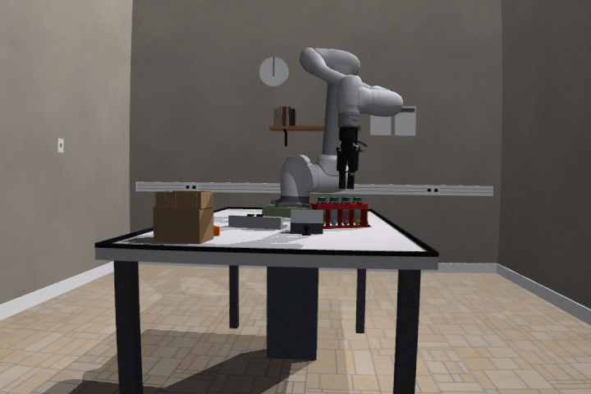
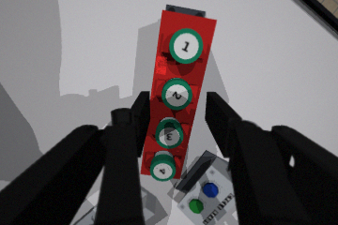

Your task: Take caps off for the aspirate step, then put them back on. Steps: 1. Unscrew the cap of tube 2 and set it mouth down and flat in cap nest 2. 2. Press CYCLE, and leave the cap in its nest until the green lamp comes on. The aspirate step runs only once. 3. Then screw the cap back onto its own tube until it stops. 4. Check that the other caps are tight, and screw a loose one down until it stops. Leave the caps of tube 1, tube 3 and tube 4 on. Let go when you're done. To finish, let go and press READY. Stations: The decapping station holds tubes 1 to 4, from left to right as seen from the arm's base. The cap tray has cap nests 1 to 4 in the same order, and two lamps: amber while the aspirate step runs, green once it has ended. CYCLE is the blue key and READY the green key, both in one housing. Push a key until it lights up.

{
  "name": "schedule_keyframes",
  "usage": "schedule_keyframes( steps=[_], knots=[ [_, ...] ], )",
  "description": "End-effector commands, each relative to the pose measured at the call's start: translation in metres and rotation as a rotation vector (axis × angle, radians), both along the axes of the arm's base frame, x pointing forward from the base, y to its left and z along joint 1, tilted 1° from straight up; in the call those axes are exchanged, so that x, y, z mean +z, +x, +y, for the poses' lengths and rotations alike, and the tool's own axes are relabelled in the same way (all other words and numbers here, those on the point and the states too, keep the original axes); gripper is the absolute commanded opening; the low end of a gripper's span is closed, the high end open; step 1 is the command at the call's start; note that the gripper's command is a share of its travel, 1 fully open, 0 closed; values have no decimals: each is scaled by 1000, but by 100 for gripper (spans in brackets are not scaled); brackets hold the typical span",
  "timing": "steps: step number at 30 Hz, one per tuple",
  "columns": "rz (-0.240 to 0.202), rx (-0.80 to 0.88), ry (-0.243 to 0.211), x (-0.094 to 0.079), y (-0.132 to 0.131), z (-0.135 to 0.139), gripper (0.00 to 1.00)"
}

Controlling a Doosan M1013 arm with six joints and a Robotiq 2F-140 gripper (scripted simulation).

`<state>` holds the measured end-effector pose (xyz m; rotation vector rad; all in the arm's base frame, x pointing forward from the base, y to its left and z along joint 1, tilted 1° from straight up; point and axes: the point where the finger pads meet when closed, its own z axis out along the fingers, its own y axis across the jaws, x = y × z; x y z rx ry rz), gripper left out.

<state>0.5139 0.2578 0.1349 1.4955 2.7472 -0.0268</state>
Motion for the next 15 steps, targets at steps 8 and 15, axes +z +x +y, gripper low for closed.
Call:
schedule_keyframes(
  steps=[8, 15],
  knots=[
    [15, 89, 29, 0, 22, -48, 41],
    [15, 89, 29, -9, 22, -48, 41]
  ],
)
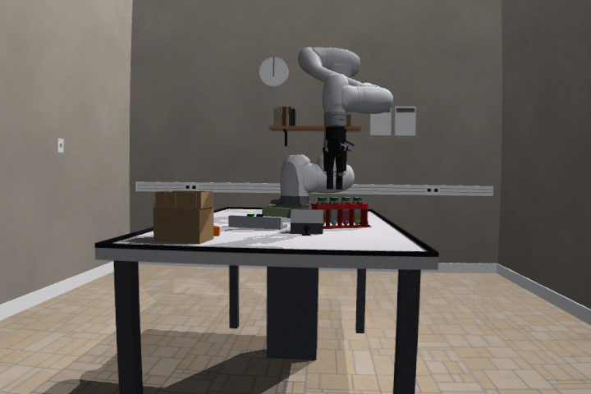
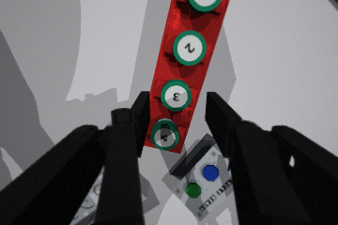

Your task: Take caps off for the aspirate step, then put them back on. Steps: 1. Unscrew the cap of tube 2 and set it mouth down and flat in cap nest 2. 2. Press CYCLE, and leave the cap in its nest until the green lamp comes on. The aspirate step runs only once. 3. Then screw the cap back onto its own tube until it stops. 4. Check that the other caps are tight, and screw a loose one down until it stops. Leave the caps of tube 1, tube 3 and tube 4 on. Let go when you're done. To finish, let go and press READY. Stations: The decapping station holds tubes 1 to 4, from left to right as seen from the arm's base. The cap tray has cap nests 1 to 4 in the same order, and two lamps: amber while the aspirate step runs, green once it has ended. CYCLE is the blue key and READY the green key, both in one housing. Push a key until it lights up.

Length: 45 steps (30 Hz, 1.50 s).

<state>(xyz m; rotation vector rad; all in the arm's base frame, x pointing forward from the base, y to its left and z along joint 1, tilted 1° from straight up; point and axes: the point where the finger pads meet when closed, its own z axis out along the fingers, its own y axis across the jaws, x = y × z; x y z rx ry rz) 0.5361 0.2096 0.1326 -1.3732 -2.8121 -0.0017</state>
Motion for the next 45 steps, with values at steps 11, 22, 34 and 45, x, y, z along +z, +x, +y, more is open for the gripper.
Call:
schedule_keyframes(
  steps=[11, 22, 34, 45],
  knots=[
    [0, 0, 1, -33, 0, 0, 41],
    [0, 0, 1, -36, 0, 0, 41],
    [0, 0, 1, -41, 0, 0, 41],
    [0, 0, 1, -43, 0, 0, 30]
  ],
)
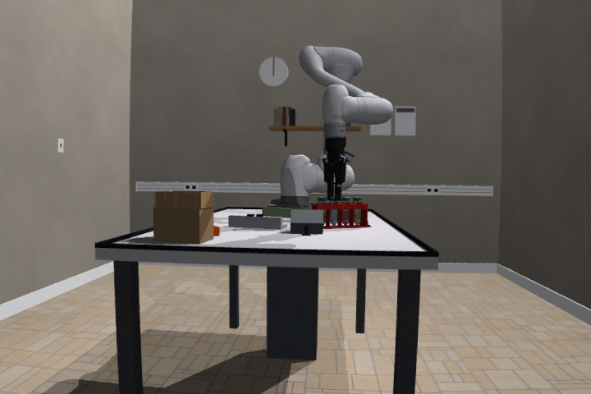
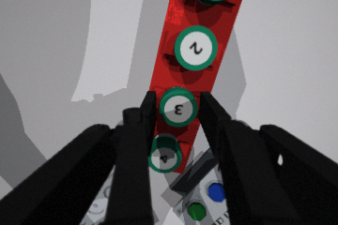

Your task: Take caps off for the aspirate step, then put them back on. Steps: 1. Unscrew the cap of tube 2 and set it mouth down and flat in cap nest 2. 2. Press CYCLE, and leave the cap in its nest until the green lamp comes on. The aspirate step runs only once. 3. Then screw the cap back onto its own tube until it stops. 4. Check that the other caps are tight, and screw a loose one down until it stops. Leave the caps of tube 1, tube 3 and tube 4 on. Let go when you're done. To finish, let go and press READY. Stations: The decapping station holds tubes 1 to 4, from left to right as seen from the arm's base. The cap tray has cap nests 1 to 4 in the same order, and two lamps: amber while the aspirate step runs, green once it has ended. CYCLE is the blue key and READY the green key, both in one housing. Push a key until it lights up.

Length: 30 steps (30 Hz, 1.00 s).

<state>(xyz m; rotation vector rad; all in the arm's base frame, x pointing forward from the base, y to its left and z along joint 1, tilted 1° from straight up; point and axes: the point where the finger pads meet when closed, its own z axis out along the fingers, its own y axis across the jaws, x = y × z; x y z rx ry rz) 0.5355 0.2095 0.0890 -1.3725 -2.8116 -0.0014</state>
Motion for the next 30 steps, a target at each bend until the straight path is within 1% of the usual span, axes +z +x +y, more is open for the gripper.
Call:
schedule_keyframes(
  steps=[1, 13, 16, 18, 30],
  knots=[
    [-1, 0, 1, 0, 0, 0, 30],
    [-1, 0, 1, 1, 0, 0, 30],
    [-1, -60, 0, 1, 0, 0, 30],
    [-1, -60, 0, 1, 0, 0, 30],
    [1, -300, -3, 1, 0, 0, 30]
  ],
)
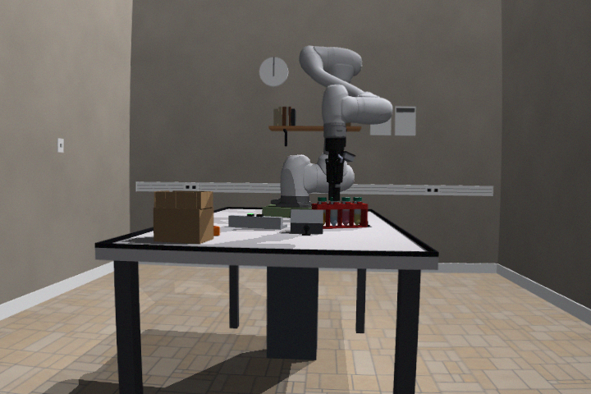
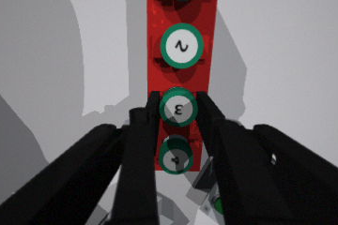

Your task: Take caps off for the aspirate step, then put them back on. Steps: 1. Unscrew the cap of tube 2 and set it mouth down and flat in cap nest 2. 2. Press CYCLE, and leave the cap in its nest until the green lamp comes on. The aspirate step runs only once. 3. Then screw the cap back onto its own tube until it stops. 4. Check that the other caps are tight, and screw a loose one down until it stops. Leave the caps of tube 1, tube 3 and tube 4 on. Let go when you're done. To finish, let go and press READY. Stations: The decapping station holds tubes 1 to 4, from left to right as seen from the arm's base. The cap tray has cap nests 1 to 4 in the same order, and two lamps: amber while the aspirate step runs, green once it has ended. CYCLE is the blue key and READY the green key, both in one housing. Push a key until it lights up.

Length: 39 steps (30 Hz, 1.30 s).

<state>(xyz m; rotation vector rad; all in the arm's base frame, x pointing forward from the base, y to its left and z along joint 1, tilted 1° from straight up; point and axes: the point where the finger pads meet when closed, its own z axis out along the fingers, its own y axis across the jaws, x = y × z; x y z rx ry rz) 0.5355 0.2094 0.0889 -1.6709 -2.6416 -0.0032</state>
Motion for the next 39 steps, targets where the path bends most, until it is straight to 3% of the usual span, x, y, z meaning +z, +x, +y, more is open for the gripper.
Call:
schedule_keyframes(
  steps=[1, 12, 15, 16, 28, 39],
  knots=[
    [-1, -100, -4, 1, 0, 0, 30],
    [0, -269, -6, 0, 0, 0, 30],
    [0, -269, -6, 0, 0, 0, 30],
    [0, -269, -6, 0, 0, 0, 41],
    [0, -269, -6, 0, 0, 0, 41],
    [0, -269, -6, 27, 1, 0, 41]
  ],
)
